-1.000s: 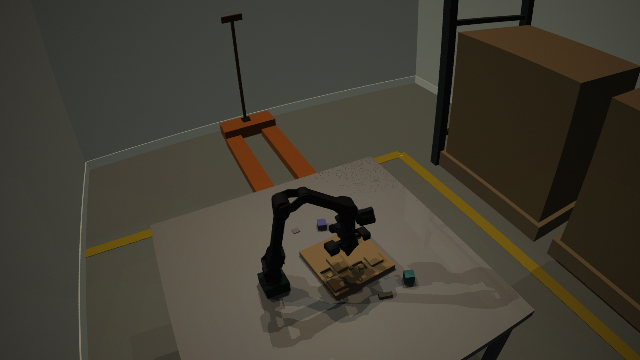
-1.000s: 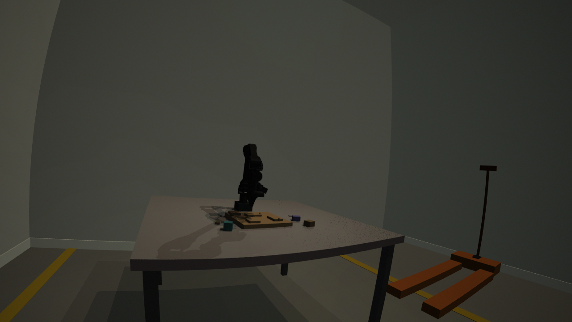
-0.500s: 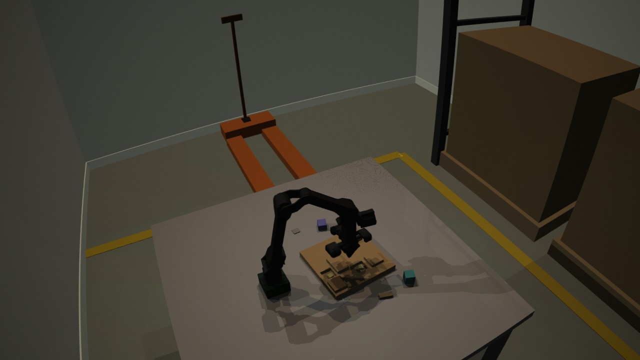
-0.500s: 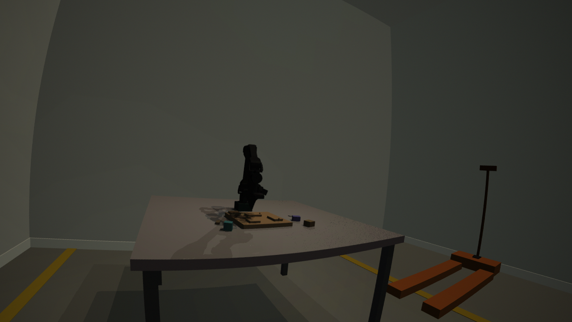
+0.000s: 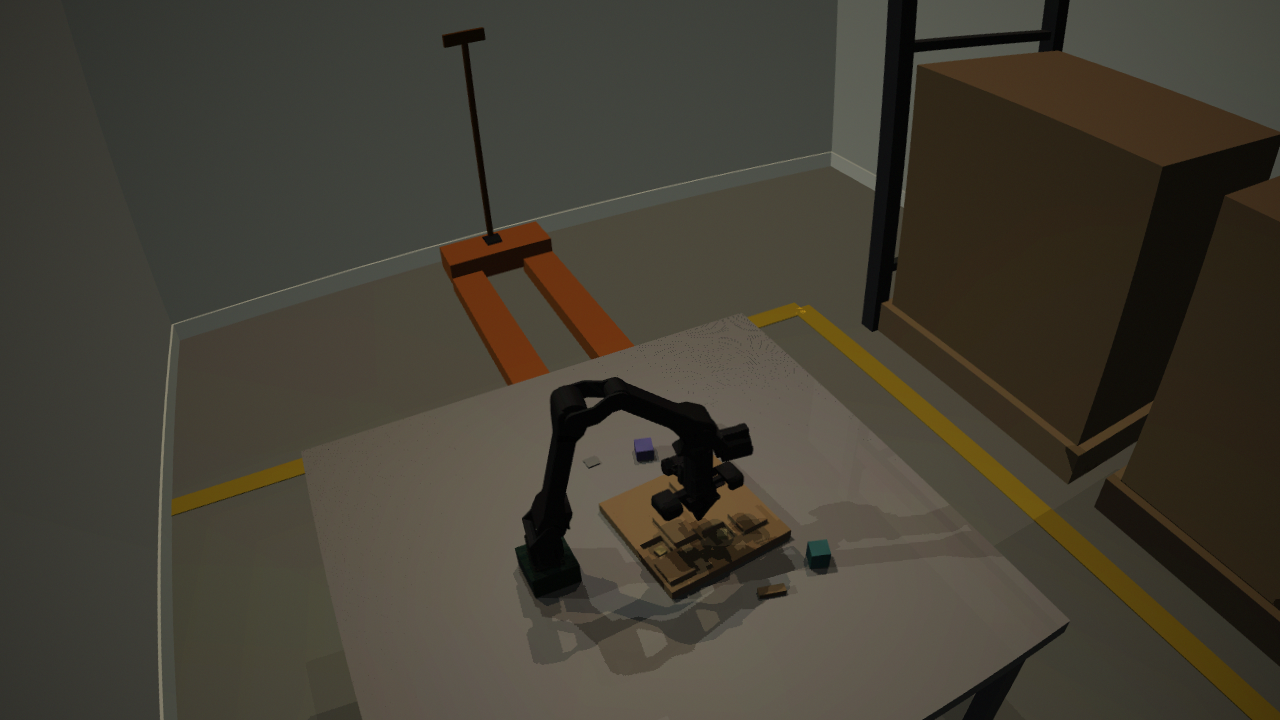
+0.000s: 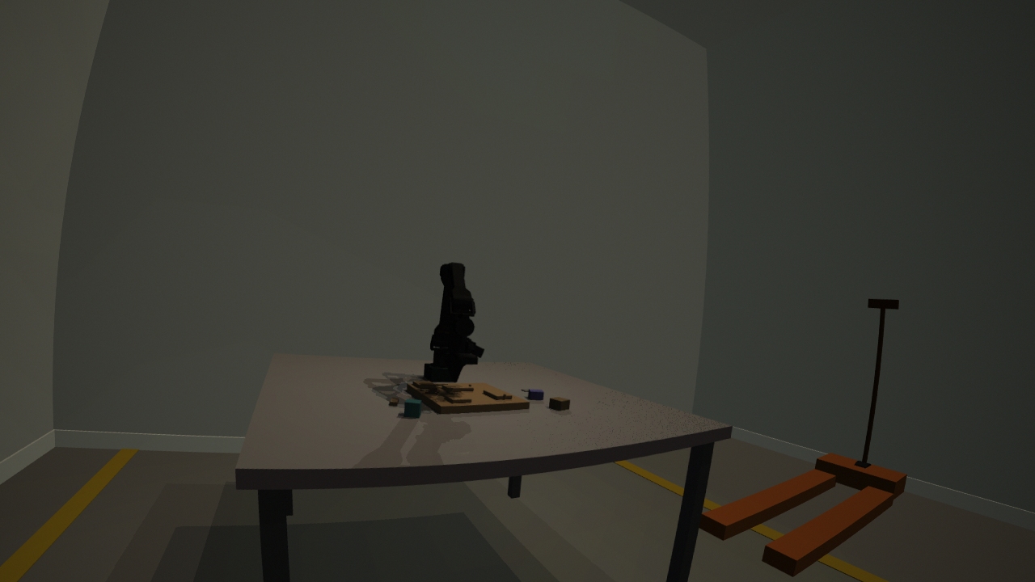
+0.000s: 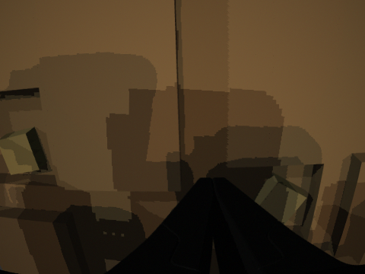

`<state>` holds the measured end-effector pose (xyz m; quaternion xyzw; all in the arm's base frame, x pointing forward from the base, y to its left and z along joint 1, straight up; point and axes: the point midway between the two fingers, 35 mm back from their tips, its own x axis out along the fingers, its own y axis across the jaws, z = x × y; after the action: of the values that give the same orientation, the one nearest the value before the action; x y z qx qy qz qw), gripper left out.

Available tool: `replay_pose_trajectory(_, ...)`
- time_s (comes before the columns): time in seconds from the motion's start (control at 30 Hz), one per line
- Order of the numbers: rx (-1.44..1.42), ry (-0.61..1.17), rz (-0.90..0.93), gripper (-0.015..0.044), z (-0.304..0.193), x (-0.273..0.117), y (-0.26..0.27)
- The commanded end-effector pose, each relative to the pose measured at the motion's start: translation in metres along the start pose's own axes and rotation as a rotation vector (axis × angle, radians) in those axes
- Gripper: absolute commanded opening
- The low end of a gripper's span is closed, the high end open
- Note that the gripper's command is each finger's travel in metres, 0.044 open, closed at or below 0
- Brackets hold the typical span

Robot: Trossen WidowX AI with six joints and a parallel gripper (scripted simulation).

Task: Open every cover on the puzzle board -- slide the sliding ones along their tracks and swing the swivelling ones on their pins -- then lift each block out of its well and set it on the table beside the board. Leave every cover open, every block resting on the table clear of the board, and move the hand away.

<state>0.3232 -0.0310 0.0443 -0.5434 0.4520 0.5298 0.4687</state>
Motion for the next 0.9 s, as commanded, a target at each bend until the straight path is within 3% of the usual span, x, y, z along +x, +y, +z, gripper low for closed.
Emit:
replay_pose_trajectory(0.0, -0.007, 0.003, 0.006, 0.0, 0.0, 0.006, 0.002)
replay_pose_trajectory(0.87, -0.006, 0.003, 0.006, 0.0, 0.0, 0.031, 0.003)
